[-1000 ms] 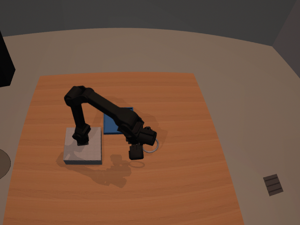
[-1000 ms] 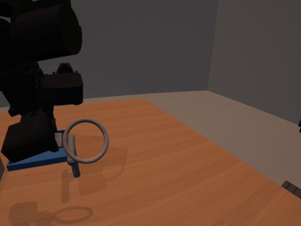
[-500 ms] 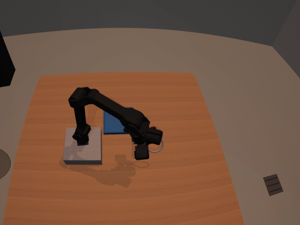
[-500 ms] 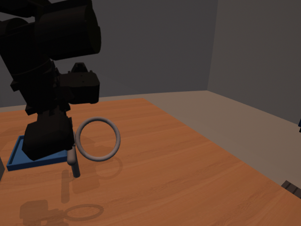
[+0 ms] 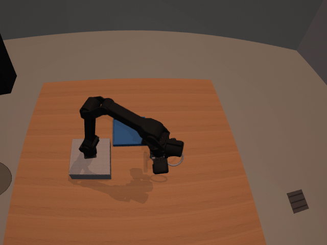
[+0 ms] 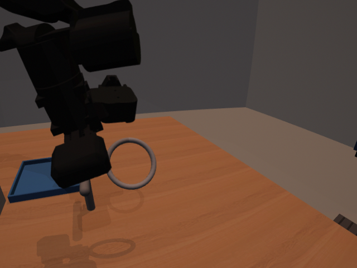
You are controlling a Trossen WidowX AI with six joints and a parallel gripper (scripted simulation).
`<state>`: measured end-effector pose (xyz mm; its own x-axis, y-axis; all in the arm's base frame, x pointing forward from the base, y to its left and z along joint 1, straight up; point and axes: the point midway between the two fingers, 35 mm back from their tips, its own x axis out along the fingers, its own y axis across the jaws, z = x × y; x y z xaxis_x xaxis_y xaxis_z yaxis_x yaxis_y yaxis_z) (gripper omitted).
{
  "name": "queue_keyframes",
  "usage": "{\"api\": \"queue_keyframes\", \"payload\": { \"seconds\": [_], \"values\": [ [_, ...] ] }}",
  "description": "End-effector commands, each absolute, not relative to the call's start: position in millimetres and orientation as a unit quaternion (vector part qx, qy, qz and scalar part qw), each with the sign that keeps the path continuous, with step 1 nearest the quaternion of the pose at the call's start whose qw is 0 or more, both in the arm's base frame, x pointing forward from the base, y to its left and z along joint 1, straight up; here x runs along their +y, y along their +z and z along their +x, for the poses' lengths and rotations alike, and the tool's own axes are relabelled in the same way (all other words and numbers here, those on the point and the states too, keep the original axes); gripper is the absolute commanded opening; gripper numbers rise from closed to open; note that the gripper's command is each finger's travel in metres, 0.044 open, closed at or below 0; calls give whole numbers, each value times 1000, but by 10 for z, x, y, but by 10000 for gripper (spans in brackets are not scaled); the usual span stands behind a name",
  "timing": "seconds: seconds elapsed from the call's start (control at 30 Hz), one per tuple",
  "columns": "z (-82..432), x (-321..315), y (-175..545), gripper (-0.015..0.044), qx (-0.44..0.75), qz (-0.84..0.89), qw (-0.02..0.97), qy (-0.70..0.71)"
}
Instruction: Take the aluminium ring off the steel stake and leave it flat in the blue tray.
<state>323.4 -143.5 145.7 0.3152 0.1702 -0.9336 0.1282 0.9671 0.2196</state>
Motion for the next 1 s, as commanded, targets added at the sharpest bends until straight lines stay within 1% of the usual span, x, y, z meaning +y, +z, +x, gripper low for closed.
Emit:
{"api": "queue_keyframes", "payload": {
  "seconds": [0.0,0.27,0.97],
  "values": [
    [3306,-1455,1466,0,583,126,803,10],
    [3361,-1453,1461,0,581,120,805,14],
    [3267,-1241,1470,0,523,-76,839,131]
  ]
}}
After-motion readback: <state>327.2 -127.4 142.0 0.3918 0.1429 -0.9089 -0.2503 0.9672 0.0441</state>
